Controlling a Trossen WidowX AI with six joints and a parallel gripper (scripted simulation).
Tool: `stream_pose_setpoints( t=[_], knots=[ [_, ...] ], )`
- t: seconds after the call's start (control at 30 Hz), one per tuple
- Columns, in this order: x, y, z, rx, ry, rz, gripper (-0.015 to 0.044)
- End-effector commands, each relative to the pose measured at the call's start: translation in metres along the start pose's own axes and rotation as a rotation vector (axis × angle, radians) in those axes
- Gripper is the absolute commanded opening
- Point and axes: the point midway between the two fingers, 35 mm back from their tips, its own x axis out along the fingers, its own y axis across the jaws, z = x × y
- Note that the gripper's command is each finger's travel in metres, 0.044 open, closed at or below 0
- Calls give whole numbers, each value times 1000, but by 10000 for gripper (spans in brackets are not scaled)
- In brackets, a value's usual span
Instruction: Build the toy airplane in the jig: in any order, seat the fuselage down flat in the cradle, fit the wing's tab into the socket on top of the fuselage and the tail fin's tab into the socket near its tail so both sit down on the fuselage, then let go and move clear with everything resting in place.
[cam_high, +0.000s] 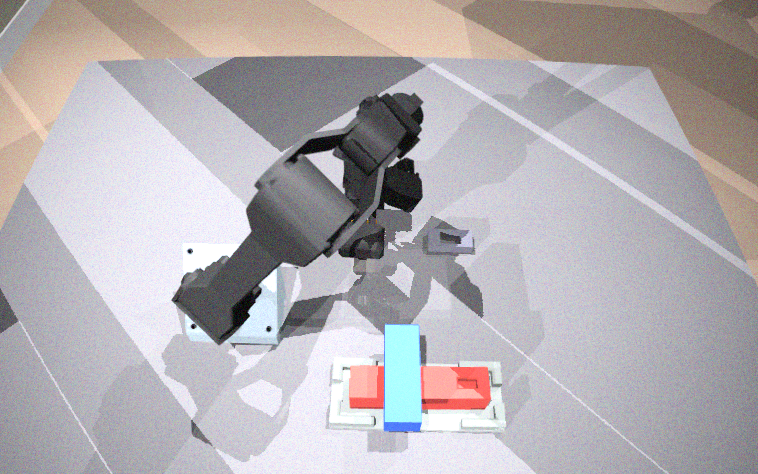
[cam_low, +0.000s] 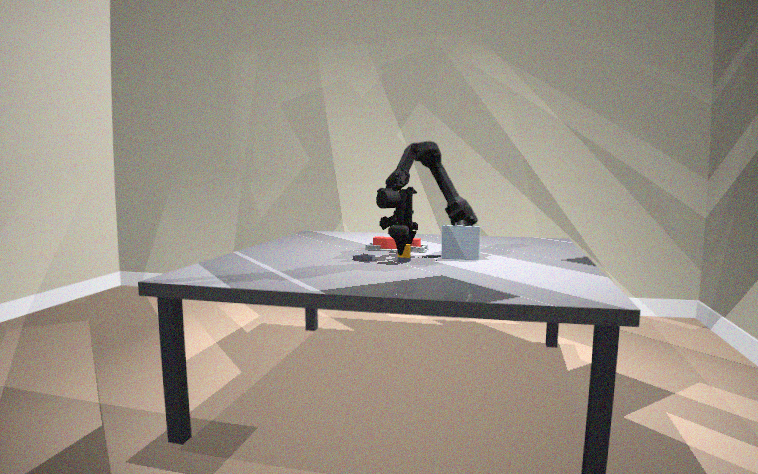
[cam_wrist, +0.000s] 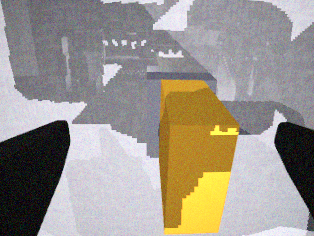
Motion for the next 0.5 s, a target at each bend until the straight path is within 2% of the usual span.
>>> stream_pose_setpoints(
  t=[0.0, 0.37, 0.47],
  knots=[
    [4, -3, -2, -8, 0, -10, 361],
    [4, -3, -2, -8, 0, -10, 72],
    [4, -3, -2, -8, 0, -10, 53]
  ],
)
